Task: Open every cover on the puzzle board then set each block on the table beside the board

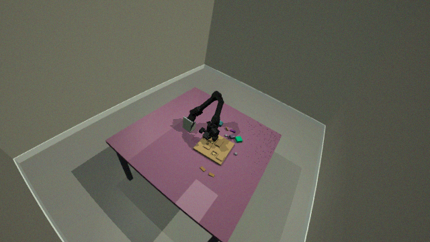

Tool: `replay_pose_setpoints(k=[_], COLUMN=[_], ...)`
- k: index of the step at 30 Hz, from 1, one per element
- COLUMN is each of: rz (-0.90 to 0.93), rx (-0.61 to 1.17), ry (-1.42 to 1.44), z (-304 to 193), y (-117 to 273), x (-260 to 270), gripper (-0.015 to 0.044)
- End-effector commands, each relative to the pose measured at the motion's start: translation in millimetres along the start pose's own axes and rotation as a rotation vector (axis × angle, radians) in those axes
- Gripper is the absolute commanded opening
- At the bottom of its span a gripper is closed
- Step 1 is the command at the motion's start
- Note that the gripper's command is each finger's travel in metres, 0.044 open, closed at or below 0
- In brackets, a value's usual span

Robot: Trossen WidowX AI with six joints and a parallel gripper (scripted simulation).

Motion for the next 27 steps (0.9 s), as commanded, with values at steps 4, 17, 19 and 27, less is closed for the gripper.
replay_pose_setpoints(k=[4, 17, 19, 27], rz=[0.002, 0.003, 0.003, 0.003], rx=[0.003, 0.003, 0.004, 0.004], ry=[-0.002, -0.001, -0.001, -0.001], z=[-1.9, -7.4, -8.7, -13.2], y=[0.0, 0.2, 0.2, 0.2], x=[10.7, 22.5, 24.7, 32.4], gripper=[0.0, 0.0, 0.0, 0.0])
Point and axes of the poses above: the point midway between the two fingers, 35 mm back from their tips, its own y axis back along the fingers, its own x axis across the jaws, z = x × y, the point moved 4 cm from there along y, back along the fingers, and after that the axes turned 1 degree about -y, right-handed, at the moved point
